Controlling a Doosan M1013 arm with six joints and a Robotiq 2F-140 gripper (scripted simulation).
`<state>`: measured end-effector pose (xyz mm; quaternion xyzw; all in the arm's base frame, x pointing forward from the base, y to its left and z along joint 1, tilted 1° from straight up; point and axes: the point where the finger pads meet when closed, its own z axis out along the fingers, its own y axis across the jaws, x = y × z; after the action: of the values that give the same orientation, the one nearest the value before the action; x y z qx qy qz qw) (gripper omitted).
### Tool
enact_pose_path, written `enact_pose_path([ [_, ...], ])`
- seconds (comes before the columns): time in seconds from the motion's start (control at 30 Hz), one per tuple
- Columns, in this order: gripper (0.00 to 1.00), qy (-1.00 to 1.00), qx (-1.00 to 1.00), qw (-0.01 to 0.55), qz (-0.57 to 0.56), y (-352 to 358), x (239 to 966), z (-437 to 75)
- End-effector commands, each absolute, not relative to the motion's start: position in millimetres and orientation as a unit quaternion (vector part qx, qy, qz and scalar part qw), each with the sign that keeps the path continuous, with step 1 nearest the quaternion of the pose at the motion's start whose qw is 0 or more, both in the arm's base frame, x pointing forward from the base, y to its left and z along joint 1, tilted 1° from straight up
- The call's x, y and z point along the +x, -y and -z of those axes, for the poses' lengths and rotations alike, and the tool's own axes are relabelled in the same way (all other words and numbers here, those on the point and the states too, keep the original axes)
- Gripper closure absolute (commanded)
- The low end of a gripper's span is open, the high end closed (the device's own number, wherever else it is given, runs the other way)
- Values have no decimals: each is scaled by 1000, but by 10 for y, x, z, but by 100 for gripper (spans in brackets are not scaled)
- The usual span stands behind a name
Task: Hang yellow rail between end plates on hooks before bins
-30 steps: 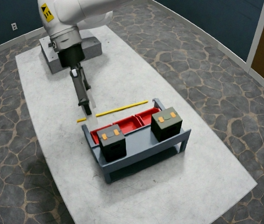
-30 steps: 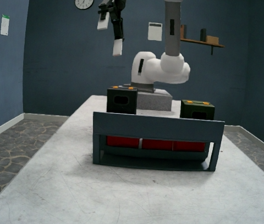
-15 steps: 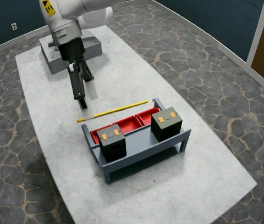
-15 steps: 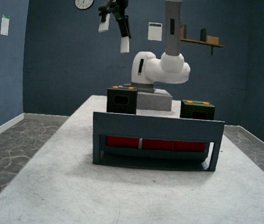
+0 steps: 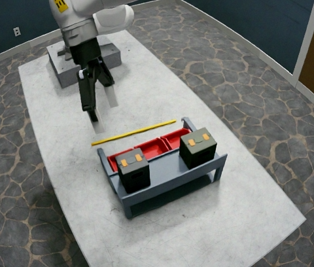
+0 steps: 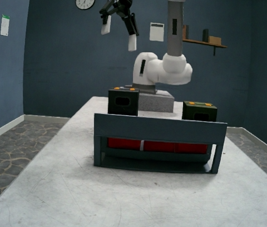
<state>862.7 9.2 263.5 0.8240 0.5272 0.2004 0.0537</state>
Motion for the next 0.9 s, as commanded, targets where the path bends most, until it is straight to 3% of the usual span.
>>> enact_pose_path([
  [0.0, 0, -527, 824, 54, -200, -92, 8627, -2637],
  [0.87, 0, -383, 912, 6, -144, -121, 7981, -2778],
])
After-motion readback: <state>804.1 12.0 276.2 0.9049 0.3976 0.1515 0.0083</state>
